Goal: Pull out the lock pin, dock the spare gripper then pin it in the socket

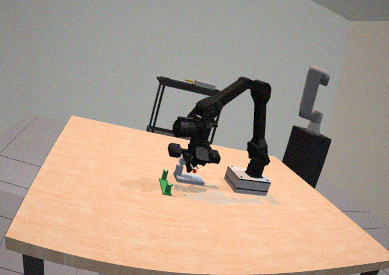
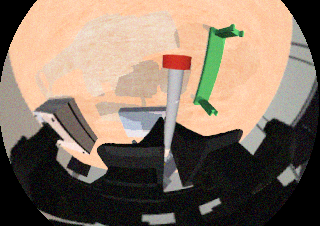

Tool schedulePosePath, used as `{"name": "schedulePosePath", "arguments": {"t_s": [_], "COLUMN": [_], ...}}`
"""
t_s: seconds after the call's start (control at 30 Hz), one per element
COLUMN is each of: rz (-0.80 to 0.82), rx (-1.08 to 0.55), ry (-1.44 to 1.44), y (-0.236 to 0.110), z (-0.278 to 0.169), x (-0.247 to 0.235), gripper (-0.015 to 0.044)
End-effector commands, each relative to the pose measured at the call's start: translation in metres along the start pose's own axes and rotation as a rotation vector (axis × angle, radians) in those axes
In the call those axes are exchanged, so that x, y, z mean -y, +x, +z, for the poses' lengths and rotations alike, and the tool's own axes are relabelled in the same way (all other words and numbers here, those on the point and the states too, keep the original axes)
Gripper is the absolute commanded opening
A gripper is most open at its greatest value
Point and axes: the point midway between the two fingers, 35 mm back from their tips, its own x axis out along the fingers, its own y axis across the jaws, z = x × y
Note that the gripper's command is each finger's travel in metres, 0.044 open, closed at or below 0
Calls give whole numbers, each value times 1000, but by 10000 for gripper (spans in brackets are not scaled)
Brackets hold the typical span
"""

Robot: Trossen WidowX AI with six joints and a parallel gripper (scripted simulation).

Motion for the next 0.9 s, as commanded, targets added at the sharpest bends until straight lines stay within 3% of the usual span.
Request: {"name": "schedulePosePath", "arguments": {"t_s": [0.0,0.47,0.7,0.87], "rz": [-1,1,4,4], "rx": [0,0,1,1], "ry": [-1,-1,1,1], "y": [1,2,2,2], "z": [-4,-9,-8,-8], "x": [0,0,0,0], "gripper": [0,0,184,200]}}
